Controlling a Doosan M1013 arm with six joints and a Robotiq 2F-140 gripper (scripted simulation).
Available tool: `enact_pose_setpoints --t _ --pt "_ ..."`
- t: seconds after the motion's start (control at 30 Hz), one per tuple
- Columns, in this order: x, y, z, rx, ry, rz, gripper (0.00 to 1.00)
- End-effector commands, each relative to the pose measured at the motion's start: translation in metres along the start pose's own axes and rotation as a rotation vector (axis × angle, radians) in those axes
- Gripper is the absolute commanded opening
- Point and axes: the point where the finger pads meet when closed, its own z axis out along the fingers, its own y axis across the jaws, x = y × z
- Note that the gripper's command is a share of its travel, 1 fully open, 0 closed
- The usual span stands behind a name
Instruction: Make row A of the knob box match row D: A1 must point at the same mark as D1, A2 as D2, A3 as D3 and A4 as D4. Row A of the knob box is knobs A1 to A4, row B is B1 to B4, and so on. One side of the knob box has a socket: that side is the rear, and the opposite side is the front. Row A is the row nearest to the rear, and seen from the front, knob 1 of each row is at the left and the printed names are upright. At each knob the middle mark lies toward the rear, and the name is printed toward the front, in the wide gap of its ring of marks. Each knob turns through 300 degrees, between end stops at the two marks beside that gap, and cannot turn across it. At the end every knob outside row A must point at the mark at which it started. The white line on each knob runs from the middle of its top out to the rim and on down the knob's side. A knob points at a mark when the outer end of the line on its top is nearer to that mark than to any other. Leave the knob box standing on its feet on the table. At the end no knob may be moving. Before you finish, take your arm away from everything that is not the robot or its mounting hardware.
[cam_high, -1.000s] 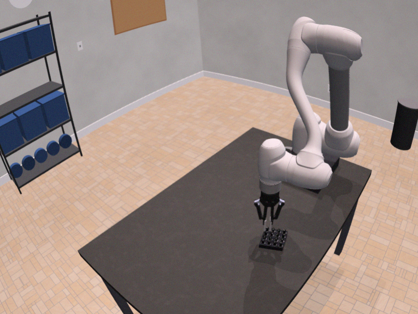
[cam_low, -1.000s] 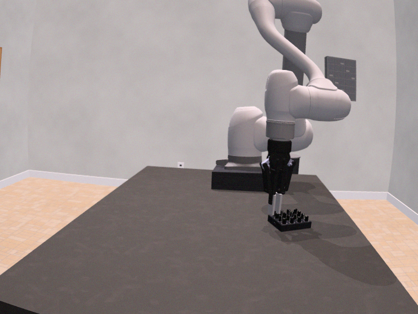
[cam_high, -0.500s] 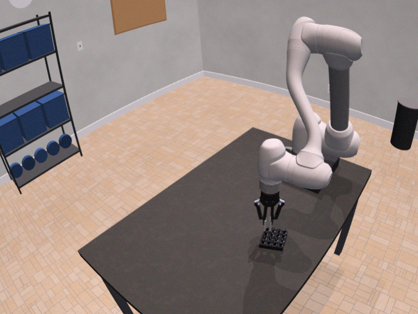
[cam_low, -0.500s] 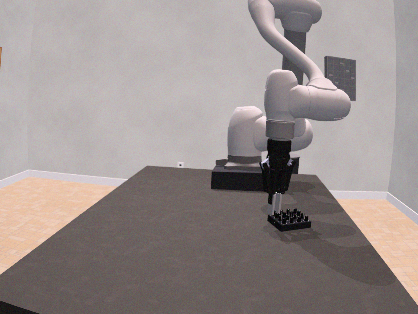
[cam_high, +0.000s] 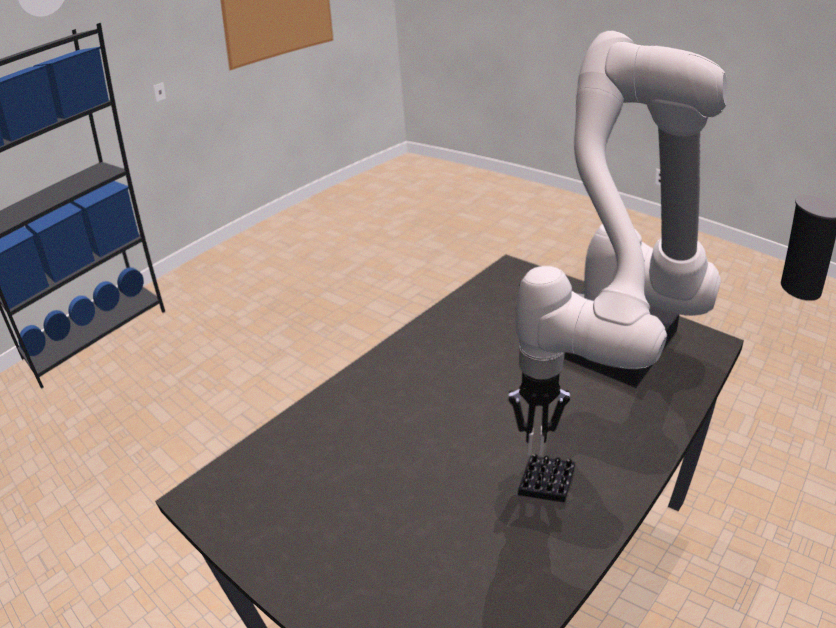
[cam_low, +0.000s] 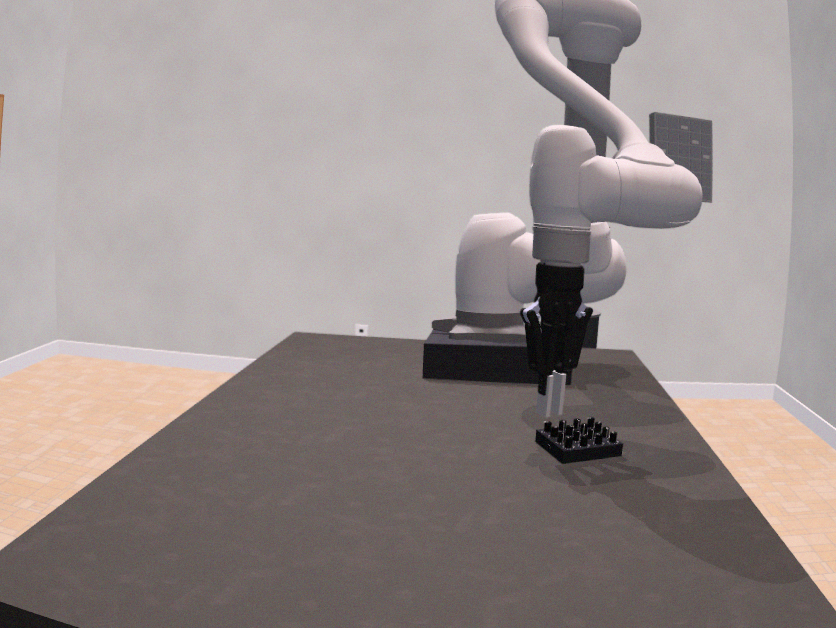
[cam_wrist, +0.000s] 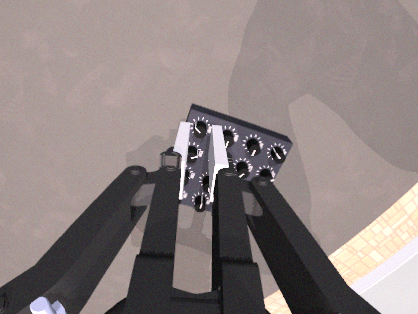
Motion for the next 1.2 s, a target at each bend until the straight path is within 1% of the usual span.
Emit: enact_pose_setpoints --t 0.0,0.17,0.63,0.67,0.8,0.93,1.0,1.17 --pt "0.000 0.000 -0.007 0.000 0.000 0.000 0.12" --pt "0.000 0.000 -0.015 0.000 0.000 0.000 0.12" --pt "0.000 0.000 -0.015 0.000 0.000 0.000 0.12" --pt "0.000 0.000 -0.015 0.000 0.000 0.000 1.00" --pt "0.000 0.000 -0.018 0.000 0.000 0.000 1.00" --pt "0.000 0.000 -0.030 0.000 0.000 0.000 1.00" --pt "0.000 0.000 -0.030 0.000 0.000 0.000 1.00" --pt "0.000 0.000 -0.055 0.000 0.000 0.000 1.00"
